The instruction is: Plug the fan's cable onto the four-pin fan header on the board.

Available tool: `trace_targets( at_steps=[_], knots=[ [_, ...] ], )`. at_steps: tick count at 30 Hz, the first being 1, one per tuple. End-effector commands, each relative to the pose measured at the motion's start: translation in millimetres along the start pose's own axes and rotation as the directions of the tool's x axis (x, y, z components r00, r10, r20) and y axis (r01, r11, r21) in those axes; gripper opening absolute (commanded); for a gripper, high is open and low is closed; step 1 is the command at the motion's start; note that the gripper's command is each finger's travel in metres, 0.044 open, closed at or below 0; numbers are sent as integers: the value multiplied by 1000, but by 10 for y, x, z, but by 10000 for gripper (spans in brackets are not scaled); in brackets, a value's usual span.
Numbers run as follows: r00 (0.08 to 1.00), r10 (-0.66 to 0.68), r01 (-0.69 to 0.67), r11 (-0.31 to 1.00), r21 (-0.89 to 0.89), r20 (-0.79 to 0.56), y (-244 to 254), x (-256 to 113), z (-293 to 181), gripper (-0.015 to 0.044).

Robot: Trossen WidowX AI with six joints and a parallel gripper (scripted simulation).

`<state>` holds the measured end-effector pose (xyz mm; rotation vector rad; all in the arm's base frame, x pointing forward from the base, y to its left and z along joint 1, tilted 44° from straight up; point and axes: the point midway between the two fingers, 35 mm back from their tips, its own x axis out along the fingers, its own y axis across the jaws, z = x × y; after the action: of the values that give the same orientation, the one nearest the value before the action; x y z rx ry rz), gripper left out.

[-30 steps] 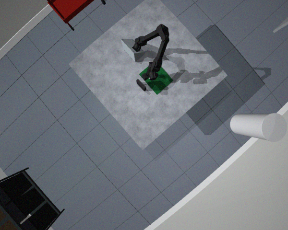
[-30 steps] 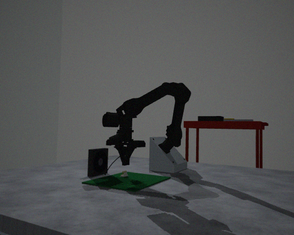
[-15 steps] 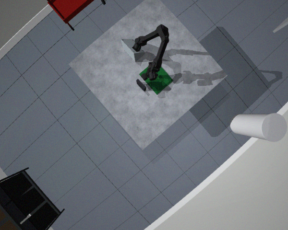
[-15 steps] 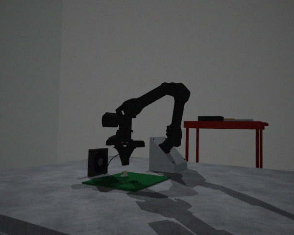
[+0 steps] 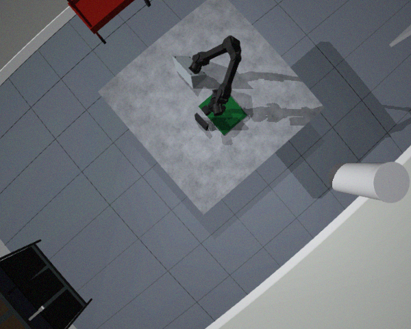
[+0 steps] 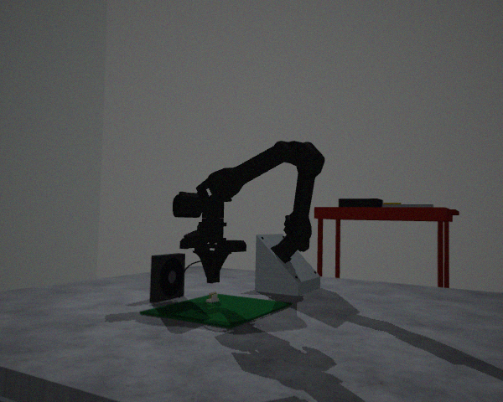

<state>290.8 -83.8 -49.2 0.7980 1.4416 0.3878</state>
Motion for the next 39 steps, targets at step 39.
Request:
trace_targets(
  at_steps=[39],
  knots=[
    [1000,-3,3,1000,8,-2,20,232,2,0]
  ],
)
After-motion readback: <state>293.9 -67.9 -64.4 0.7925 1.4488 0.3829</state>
